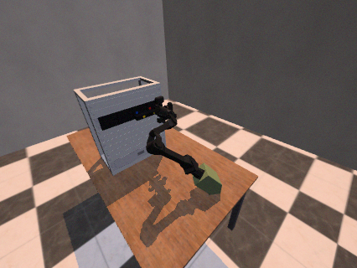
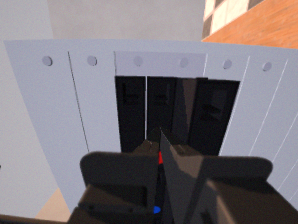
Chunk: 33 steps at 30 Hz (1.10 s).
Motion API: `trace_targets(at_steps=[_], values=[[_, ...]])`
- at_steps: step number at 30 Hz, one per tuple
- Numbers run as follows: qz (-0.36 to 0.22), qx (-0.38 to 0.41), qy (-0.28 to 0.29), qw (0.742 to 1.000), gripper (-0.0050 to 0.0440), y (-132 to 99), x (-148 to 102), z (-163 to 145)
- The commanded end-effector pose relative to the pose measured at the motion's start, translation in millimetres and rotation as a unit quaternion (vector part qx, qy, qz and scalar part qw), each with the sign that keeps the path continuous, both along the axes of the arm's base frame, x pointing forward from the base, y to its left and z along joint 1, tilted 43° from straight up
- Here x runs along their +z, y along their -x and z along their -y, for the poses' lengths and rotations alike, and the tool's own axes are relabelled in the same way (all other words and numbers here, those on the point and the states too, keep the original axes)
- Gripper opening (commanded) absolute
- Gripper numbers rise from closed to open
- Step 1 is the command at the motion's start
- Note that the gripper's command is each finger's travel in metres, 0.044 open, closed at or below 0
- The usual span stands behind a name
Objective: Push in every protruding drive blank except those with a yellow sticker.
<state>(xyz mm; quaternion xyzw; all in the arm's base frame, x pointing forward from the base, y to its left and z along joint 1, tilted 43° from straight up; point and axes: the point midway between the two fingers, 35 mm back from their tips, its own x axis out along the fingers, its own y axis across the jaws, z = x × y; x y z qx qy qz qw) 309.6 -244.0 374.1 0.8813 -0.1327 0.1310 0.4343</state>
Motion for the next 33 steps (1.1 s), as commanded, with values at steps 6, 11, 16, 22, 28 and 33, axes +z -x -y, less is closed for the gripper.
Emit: trace_targets(at_steps=[6,11,16,22,28,33], values=[[0.014,-0.01,0.009,1.0,0.0,-1.3,14.4,3.5],[0.014,-0.01,0.009,1.0,0.0,-1.3,14.4,3.5],[0.014,-0.01,0.009,1.0,0.0,4.3,12.2,2.7],[0.014,-0.01,0.009,1.0,0.0,34.9,0.2,-1.6],[0.014,-0.01,0.009,1.0,0.0,59.3,-9.4,-5.0],[0.014,-0.01,0.009,1.0,0.0,72.8,-14.7,-6.9]])
